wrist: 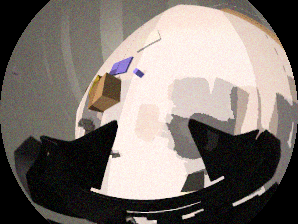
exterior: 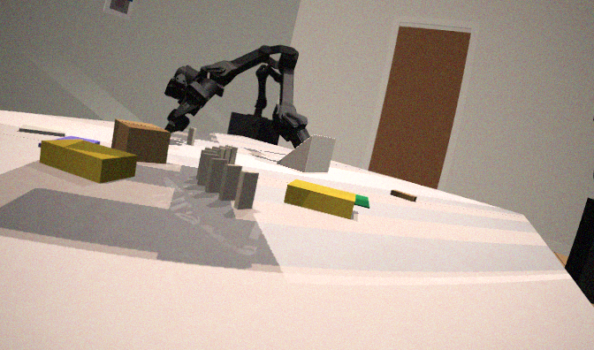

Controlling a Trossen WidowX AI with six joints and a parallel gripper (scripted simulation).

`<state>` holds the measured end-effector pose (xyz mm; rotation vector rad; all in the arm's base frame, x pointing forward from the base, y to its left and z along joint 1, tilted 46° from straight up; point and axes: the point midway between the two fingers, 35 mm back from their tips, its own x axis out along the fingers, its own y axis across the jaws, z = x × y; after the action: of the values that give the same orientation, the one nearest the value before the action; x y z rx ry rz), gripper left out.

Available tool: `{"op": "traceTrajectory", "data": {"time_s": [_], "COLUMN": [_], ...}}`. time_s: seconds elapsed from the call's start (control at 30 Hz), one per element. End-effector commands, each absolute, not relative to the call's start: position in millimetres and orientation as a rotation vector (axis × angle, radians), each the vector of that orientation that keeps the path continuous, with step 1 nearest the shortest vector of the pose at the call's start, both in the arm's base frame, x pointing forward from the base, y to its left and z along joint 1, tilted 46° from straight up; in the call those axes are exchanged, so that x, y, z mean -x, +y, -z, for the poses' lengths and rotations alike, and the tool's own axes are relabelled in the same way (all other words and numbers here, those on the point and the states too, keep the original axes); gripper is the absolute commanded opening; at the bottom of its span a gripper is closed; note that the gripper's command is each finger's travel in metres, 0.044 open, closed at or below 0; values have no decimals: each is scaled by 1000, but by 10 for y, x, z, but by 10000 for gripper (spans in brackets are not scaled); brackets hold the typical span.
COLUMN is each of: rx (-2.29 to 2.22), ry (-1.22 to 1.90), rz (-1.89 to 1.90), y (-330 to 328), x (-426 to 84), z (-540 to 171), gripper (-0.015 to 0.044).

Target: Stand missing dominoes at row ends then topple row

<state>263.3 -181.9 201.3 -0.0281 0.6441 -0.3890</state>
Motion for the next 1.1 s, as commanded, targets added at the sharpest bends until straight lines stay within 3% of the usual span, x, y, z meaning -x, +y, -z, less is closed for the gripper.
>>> {"op": "traceTrajectory", "data": {"time_s": [0.0, 0.37, 1.07], "rx": [223, 507, 505], "ry": [1203, 1458, 1459], "rz": [607, 742, 740], "y": [-1404, -1340, -1403], "x": [-2344, -1984, -1990], "z": [-2163, -2479, -2413], "gripper": [440, 440, 440]}}
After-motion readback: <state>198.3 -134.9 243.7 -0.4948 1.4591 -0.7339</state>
